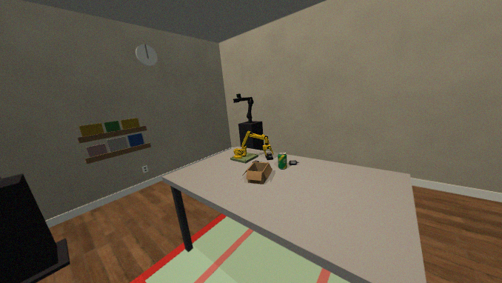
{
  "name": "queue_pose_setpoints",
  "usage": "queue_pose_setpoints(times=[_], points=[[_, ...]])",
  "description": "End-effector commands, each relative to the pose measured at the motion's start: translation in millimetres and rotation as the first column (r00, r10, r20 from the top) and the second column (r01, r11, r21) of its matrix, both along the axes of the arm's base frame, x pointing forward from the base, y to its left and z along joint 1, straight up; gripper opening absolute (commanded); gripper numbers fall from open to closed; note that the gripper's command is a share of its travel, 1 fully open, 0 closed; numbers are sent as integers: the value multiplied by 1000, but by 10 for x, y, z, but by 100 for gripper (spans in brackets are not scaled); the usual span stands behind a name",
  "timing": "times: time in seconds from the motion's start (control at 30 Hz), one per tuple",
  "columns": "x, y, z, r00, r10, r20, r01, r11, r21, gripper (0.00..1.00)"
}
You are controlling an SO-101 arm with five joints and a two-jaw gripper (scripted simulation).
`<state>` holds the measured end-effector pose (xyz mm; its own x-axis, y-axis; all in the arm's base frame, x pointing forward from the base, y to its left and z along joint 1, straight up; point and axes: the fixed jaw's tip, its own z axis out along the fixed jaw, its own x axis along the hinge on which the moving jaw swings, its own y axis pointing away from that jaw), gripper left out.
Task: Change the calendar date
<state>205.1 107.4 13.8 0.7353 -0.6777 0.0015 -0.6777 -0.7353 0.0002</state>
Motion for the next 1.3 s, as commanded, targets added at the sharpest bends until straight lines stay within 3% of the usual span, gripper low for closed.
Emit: queue_pose_setpoints(times=[0.0, 1.27], points=[[-41, 1, -70, 1000, 17, -23, -17, 1000, -10, 35], [-9, 36, -74, 1000, 17, -22, -17, 1000, -10, 28]])
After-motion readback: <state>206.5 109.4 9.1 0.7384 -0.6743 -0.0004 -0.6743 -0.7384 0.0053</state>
